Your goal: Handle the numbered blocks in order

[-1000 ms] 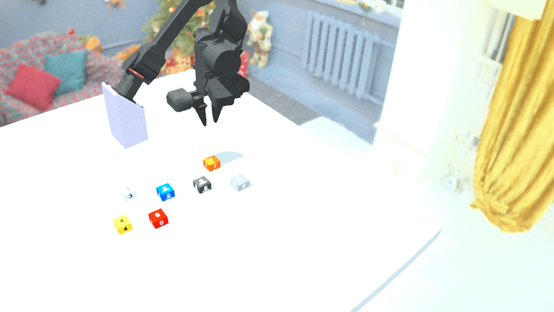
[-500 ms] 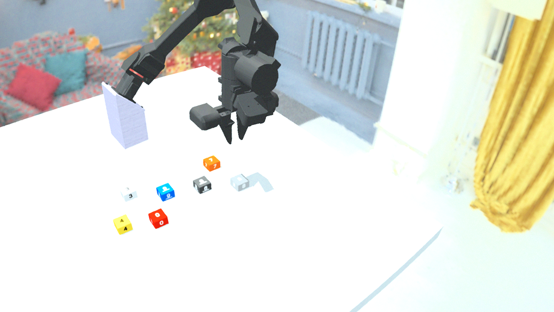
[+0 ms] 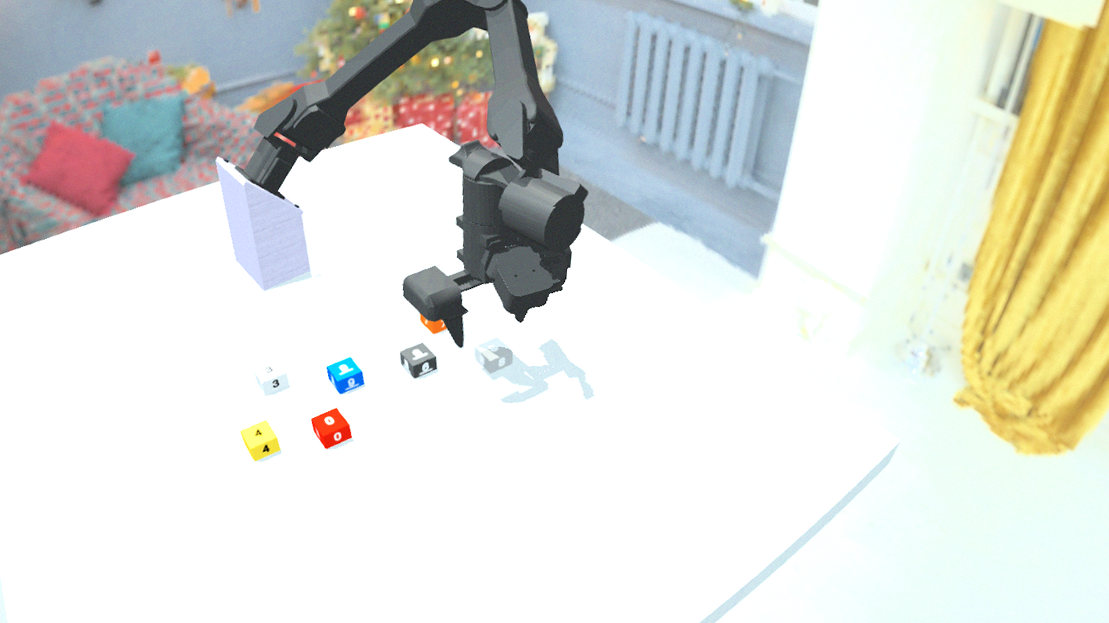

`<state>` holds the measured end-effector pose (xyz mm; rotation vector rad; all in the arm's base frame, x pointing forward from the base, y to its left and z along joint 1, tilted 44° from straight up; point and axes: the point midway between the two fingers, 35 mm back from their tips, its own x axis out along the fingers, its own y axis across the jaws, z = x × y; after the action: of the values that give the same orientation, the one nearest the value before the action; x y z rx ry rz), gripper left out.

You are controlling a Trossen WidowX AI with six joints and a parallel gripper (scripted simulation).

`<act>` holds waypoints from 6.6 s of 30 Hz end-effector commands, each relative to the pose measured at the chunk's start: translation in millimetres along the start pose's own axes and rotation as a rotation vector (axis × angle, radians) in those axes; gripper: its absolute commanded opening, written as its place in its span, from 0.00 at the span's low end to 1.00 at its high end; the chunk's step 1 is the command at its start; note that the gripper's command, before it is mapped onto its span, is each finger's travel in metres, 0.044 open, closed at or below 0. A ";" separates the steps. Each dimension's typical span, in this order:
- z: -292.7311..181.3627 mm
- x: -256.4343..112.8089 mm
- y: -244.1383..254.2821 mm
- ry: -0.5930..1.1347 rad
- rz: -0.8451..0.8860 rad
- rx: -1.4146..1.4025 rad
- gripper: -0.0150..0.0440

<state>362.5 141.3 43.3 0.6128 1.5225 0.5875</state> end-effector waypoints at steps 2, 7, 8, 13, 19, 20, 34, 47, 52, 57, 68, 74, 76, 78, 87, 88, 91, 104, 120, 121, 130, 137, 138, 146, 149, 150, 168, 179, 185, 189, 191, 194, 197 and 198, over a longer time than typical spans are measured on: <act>-1.2 9.5 -0.2 0.003 0.005 0.006 0.93; -1.1 17.8 -0.1 0.003 0.005 0.006 0.93; -1.1 19.4 -0.1 0.003 0.005 0.006 0.93; -1.3 27.6 0.0 0.003 0.006 0.006 0.93; -1.7 37.2 0.2 0.003 0.007 0.006 0.93; -1.8 38.0 0.2 0.003 0.007 0.006 0.93; -1.8 38.2 0.2 0.003 0.007 0.006 0.46; -1.8 38.2 0.2 0.003 0.007 0.006 0.46; -1.7 32.5 0.1 0.003 0.006 0.006 0.46; -1.7 24.3 0.1 0.003 0.006 0.006 0.46; -1.7 23.2 0.0 0.003 0.006 0.006 0.46; -1.6 25.6 0.1 0.003 0.006 0.006 0.46; -1.6 29.0 0.1 0.003 0.006 0.006 0.46; -1.7 32.4 0.1 0.003 0.006 0.006 0.46; -1.8 38.2 0.2 0.003 0.007 0.006 0.46; -1.8 38.2 0.2 0.003 0.007 0.006 0.46; -1.8 38.2 0.2 0.003 0.007 0.006 0.46; -1.8 38.2 0.2 0.003 0.007 0.006 0.93; 0.3 -65.1 -1.4 0.002 0.001 0.006 0.71; -0.7 -75.3 -1.2 0.002 0.002 0.006 0.67; -1.1 -78.7 -1.1 0.002 0.002 0.006 0.46; -1.4 -78.8 -4.9 0.002 0.000 0.006 0.46; -2.6 -79.2 -16.3 0.001 -0.003 0.007 0.46; -50.0 -80.0 -144.9 0.003 -0.012 0.010 0.46; -63.1 -78.8 -162.5 0.004 -0.006 0.008 0.46; -63.1 -78.8 -162.5 0.004 -0.006 0.008 0.46; -63.6 4.8 -162.1 0.004 -0.002 0.008 0.93; -63.3 22.4 -162.2 0.004 -0.002 0.008 0.93; -63.6 31.9 -162.0 0.004 -0.001 0.008 0.93; -64.0 37.9 -161.8 0.005 -0.001 0.008 0.93; -64.1 38.9 -161.8 0.005 0.000 0.008 0.93; -64.1 38.9 -161.8 0.005 0.000 0.008 0.80; -64.1 38.9 -161.8 0.005 0.000 0.008 0.67; -64.1 38.9 -161.8 0.005 0.000 0.008 0.62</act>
<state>294.3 50.2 -93.6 0.6099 1.5285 0.5819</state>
